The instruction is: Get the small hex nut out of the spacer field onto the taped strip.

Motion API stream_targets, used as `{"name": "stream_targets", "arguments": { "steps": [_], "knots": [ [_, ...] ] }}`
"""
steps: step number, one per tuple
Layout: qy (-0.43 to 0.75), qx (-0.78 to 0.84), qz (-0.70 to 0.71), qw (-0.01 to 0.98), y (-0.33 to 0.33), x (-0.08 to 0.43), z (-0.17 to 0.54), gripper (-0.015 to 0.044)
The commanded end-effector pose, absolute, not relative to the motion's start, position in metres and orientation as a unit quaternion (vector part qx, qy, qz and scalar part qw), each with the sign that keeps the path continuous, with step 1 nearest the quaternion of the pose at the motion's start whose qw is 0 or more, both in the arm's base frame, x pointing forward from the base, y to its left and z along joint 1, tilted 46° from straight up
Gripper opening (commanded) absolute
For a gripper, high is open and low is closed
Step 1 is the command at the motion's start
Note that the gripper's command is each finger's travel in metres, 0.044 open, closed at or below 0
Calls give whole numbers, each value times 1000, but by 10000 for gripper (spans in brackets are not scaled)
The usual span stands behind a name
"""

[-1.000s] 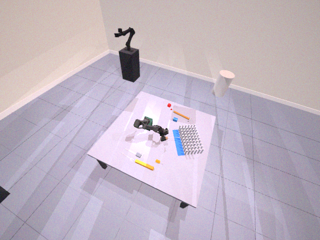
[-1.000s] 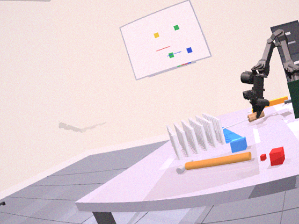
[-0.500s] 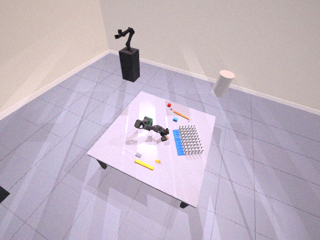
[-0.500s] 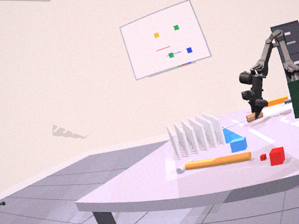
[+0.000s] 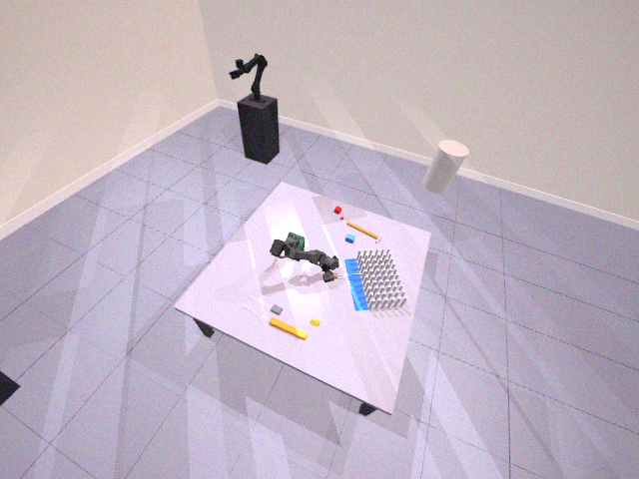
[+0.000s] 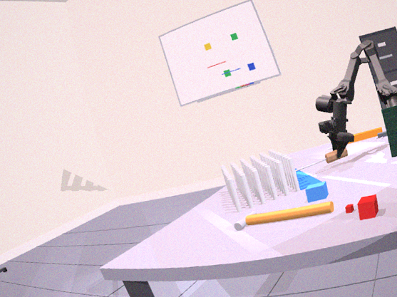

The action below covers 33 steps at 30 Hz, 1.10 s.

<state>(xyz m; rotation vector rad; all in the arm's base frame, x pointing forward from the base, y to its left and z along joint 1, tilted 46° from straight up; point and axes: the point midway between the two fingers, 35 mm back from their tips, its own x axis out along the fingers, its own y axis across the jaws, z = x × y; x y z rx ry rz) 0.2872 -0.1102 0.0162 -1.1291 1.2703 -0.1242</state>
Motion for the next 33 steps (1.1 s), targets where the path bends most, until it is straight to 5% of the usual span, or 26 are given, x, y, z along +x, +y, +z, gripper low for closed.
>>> {"name": "stream_targets", "arguments": {
  "steps": [1,33],
  "knots": [
    [559,-498,-59,661,-110,291,17,0],
    [558,-497,-59,661,-104,308,11,0]
  ]
}}
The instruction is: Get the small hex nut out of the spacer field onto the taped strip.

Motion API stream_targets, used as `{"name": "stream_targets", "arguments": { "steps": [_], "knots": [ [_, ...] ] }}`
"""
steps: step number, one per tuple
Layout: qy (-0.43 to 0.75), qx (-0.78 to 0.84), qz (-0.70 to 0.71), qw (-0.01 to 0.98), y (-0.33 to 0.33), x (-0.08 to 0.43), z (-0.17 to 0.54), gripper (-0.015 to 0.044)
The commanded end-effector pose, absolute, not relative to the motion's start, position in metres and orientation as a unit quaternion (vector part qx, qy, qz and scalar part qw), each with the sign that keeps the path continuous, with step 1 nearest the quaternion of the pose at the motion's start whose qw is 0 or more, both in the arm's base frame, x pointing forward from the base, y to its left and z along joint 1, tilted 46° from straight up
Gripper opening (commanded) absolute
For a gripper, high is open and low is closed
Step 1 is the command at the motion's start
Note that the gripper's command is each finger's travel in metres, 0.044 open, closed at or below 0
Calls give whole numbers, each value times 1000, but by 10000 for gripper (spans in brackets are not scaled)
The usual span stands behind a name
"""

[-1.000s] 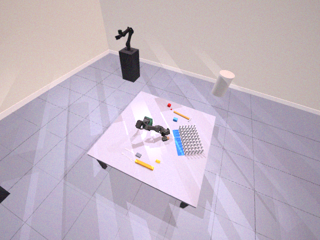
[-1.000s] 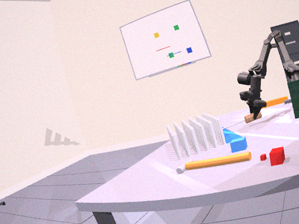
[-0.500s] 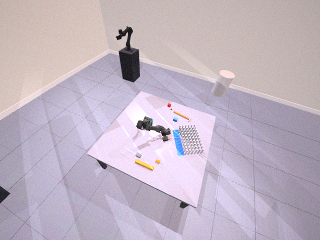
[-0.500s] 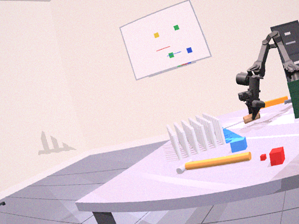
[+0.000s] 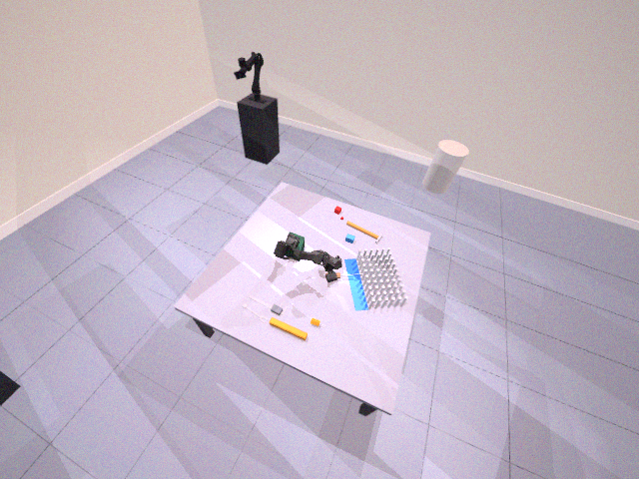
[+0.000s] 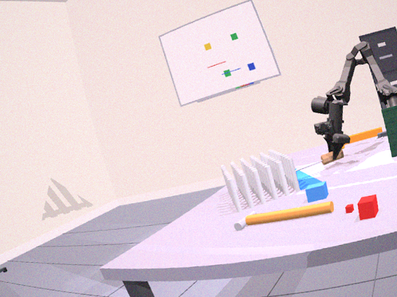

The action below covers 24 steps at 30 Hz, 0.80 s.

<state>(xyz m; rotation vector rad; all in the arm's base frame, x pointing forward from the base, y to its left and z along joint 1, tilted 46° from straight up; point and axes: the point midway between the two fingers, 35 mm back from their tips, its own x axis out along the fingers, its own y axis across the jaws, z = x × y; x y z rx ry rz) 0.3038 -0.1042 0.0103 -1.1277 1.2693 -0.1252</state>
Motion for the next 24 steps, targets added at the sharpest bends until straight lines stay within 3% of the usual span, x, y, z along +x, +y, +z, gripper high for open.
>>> {"name": "stream_targets", "arguments": {
  "steps": [1,24],
  "knots": [
    [558,-497,-59,661,-104,308,11,0],
    [558,-497,-59,662,-99,320,7,0]
  ]
}}
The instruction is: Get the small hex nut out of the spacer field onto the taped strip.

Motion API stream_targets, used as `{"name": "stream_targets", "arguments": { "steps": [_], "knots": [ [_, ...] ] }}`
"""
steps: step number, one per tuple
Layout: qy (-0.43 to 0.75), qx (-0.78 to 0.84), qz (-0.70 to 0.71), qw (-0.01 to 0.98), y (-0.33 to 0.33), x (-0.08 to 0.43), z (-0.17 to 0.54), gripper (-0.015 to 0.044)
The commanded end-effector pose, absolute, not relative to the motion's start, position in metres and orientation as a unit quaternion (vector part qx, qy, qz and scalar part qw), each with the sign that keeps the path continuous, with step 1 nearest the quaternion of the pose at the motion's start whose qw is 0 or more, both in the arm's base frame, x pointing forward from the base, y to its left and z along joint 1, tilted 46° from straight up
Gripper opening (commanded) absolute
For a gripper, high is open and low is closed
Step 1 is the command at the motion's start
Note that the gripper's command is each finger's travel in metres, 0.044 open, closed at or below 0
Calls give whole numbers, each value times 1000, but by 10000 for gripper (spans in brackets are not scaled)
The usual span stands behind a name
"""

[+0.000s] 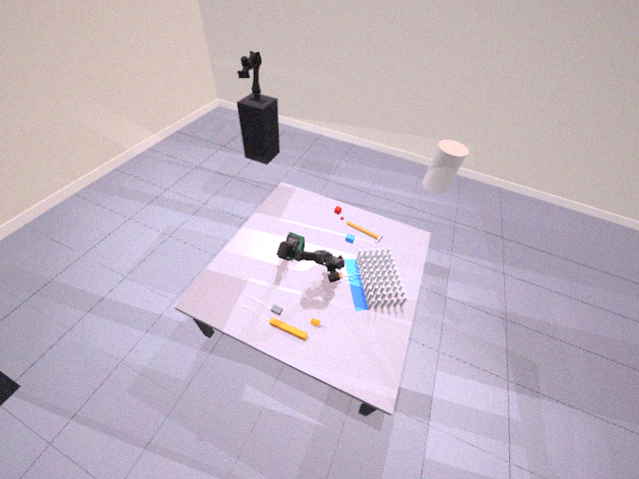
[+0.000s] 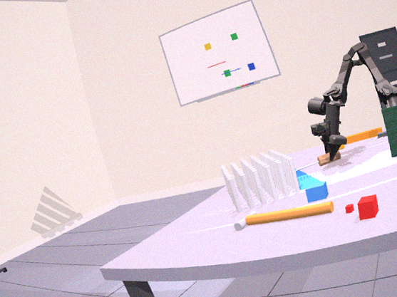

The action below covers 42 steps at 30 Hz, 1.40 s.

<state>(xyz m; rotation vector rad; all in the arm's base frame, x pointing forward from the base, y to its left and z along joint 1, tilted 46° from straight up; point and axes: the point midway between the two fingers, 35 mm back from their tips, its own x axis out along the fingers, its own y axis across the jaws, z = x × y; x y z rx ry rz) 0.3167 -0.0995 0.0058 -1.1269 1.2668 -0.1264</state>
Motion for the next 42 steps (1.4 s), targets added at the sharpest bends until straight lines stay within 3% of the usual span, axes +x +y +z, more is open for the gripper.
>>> {"name": "stream_targets", "arguments": {
  "steps": [1,42],
  "knots": [
    [558,-497,-59,662,-99,321,6,0],
    [557,-497,-59,662,-90,343,-3,0]
  ]
}}
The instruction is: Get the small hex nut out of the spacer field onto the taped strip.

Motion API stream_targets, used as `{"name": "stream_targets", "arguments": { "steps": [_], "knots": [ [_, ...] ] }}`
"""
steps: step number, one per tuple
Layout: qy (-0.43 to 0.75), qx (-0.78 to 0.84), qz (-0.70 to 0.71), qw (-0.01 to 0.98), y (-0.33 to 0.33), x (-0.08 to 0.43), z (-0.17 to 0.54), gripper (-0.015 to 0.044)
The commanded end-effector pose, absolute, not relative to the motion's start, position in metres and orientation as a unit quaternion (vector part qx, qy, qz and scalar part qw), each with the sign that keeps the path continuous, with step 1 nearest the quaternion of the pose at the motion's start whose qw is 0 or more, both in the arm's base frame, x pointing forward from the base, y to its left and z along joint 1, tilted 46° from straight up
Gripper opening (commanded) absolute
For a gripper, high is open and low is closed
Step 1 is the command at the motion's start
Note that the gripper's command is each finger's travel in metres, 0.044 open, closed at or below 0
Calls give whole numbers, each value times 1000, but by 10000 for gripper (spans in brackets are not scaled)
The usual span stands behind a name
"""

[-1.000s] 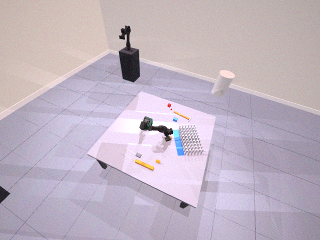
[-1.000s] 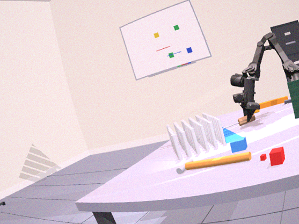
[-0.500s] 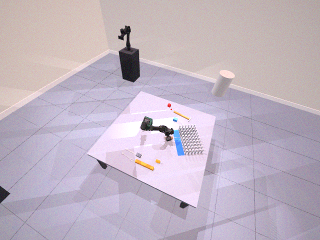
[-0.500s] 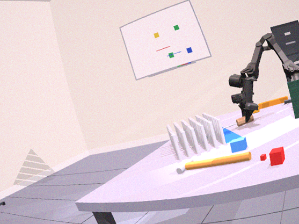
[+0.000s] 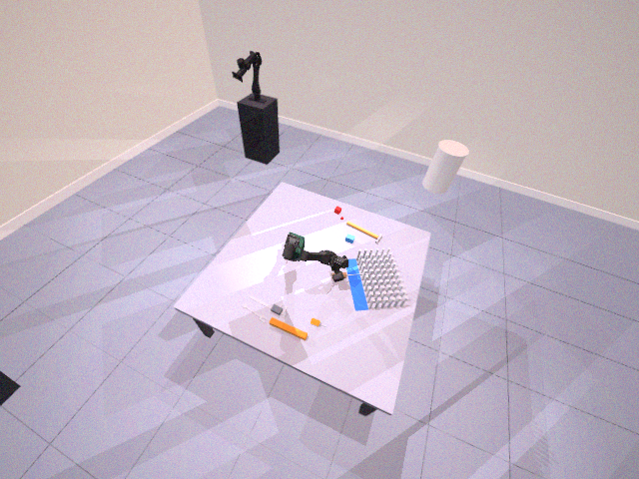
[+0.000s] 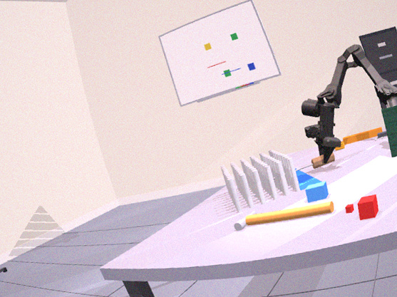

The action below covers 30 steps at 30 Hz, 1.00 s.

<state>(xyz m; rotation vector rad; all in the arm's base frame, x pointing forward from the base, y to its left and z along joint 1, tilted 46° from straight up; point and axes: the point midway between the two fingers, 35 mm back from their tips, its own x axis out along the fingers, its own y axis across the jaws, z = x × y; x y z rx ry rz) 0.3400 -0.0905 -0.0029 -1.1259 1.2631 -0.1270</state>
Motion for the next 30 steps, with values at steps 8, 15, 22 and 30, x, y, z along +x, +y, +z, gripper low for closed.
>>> {"name": "stream_targets", "arguments": {
  "steps": [8,15,22,30],
  "knots": [
    [557,-497,-59,662,-88,348,-4,0],
    [557,-497,-59,663,-87,352,-6,0],
    [557,-497,-59,663,-85,356,-7,0],
    [557,-497,-59,663,-83,360,-9,0]
  ]
}}
